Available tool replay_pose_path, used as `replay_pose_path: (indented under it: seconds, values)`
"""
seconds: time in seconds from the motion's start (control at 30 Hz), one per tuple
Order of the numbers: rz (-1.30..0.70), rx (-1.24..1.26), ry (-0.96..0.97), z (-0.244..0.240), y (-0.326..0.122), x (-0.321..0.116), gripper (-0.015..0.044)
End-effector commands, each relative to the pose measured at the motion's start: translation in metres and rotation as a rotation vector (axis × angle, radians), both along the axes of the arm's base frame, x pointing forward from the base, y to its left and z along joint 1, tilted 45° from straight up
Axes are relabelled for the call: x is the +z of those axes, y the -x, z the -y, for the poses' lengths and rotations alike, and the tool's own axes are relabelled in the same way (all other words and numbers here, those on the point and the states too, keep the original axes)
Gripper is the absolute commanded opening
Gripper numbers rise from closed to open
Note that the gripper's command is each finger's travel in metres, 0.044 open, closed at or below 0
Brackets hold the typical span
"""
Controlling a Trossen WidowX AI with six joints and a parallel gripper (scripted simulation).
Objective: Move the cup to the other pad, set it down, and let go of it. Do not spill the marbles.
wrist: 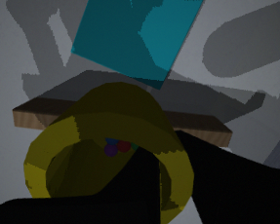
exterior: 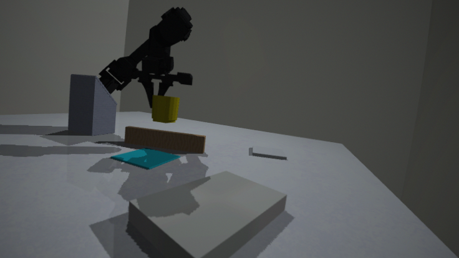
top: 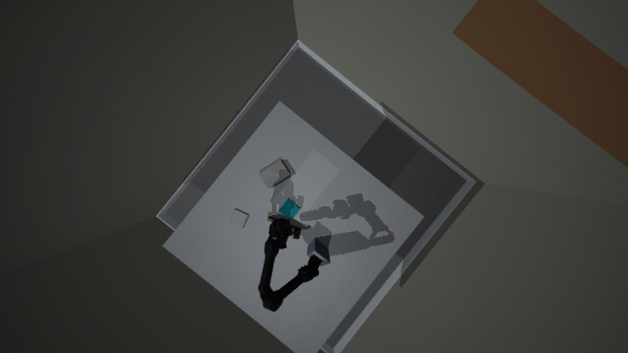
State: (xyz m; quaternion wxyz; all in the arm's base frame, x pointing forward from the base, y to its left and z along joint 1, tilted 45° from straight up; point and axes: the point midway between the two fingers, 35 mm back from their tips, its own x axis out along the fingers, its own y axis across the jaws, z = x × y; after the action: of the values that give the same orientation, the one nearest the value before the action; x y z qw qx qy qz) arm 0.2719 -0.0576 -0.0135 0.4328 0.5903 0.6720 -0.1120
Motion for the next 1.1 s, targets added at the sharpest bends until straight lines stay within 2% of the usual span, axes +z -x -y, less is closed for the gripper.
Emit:
replay_pose_path:
  seconds: [0.0,1.07]
  values:
    - [0.002,0.006,0.003,0.005,-0.002,-0.005,0.0000]
    - [0.004,0.006,0.007,0.051,-0.015,-0.046,0.0000]
